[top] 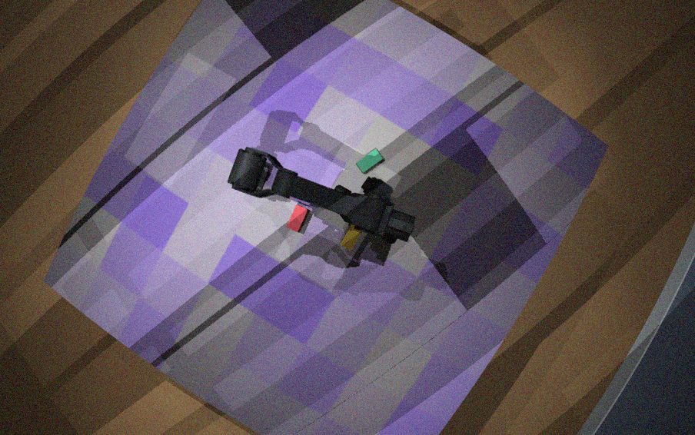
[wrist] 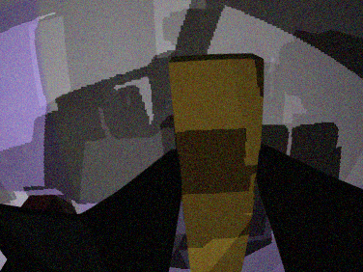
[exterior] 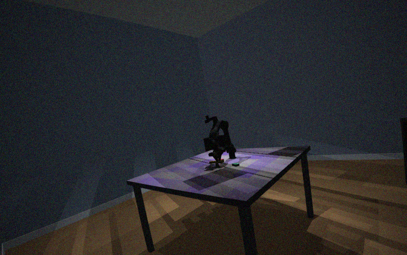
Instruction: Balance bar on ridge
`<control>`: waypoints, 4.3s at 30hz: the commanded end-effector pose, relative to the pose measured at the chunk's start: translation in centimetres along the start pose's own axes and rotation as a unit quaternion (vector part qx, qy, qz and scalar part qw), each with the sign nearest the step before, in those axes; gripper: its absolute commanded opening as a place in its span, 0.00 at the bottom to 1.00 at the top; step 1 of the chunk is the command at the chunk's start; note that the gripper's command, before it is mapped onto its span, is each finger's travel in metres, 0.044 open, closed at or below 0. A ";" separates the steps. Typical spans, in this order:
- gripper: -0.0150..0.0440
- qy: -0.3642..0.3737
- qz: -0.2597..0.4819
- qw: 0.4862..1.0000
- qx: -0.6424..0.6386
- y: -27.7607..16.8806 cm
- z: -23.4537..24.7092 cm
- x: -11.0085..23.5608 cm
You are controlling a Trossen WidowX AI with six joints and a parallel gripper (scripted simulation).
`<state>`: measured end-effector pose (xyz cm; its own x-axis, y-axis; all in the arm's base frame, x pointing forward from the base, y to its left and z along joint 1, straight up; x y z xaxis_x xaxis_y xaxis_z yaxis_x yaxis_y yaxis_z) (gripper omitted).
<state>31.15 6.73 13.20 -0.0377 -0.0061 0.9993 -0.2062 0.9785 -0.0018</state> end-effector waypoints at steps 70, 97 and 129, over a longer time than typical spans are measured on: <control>0.25 0.000 0.000 1.000 0.001 0.0 0.0 -0.1; 0.54 0.000 0.000 1.000 0.001 0.0 0.0 -0.1; 0.57 0.000 0.000 1.000 0.001 0.0 0.0 -0.1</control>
<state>31.11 6.77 13.08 -0.0391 -0.0065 0.9992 -0.2077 0.9782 -0.0018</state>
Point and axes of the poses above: the point midway between the two fingers, 35 mm back from their tips, its own x axis back along the fingers, its own z axis across the jaws, y = z × x, the point moved 4 cm from there along x, back along the fingers, and after that the axes turned 10 degrees about x, right-handed, at the moved point
